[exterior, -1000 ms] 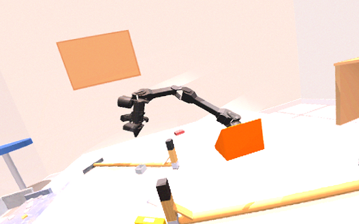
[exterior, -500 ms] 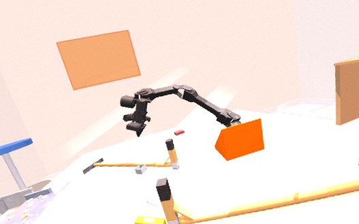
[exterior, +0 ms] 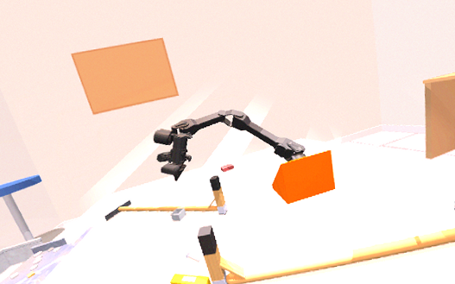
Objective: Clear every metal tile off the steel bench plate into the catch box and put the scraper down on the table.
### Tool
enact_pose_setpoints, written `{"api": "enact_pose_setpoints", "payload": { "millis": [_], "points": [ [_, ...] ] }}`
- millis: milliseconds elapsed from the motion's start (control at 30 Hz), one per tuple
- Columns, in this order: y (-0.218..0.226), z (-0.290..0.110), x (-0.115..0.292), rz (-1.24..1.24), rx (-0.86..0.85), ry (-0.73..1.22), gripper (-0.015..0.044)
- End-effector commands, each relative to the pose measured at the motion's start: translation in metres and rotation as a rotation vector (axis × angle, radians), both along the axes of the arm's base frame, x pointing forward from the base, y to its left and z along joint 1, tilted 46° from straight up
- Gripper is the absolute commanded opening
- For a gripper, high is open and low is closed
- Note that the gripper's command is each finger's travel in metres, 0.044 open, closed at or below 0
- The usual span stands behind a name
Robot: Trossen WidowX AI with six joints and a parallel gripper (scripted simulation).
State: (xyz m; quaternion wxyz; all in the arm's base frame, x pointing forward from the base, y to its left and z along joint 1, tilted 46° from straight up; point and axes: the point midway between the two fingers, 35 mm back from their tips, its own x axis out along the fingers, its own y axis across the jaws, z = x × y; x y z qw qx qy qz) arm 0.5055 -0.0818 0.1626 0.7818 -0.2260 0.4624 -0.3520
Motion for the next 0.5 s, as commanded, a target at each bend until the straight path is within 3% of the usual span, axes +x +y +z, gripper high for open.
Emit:
{"api": "enact_pose_setpoints", "payload": {
  "millis": [0,467],
  "points": [
    [-0.005,-0.007,0.001,0.008,0.005,0.002,0.0],
    [-0.027,-0.029,0.001,0.008,0.004,0.002,0.0]
  ]
}}
